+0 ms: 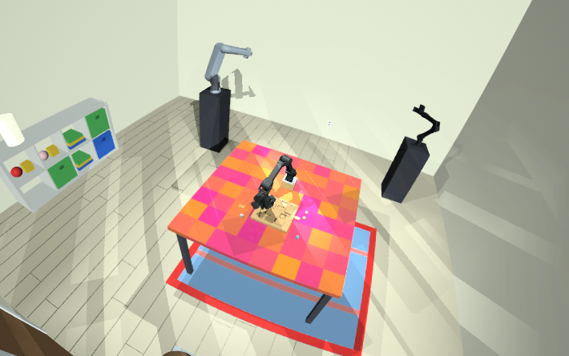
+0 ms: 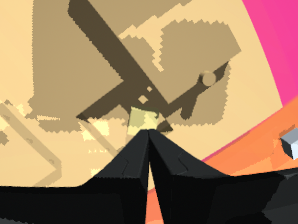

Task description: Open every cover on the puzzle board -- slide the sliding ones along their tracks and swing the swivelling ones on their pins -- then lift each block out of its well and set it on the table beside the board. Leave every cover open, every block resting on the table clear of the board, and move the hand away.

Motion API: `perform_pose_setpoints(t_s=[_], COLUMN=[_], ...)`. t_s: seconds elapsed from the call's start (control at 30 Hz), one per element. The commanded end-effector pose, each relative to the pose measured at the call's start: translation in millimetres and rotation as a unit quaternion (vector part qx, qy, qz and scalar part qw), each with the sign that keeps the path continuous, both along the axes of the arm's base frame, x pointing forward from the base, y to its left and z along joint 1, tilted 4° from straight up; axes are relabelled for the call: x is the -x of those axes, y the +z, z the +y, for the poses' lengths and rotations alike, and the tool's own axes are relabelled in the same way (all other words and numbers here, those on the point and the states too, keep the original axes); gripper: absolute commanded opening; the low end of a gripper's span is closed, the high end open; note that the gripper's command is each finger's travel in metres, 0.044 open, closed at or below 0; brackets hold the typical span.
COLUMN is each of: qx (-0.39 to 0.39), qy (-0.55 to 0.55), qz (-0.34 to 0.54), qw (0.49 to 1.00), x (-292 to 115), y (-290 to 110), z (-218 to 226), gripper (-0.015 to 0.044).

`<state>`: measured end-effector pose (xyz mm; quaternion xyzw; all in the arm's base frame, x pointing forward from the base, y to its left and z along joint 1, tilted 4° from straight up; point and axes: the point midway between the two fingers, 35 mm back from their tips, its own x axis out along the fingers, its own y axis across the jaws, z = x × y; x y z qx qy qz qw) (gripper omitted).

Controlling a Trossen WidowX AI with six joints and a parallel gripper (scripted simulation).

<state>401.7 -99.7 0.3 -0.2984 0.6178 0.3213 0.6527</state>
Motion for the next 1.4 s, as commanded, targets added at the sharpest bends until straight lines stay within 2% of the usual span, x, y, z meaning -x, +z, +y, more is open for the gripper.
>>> perform_pose_setpoints(t_s=[0.0, 1.37], qx=[-0.001, -0.002], qy=[-0.102, -0.101], qz=[0.009, 0.01], qw=[0.995, 0.995], x=[2.6, 13.2], y=[-9.6, -24.7], z=[0.1, 14.0], gripper=[0.0, 0.0])
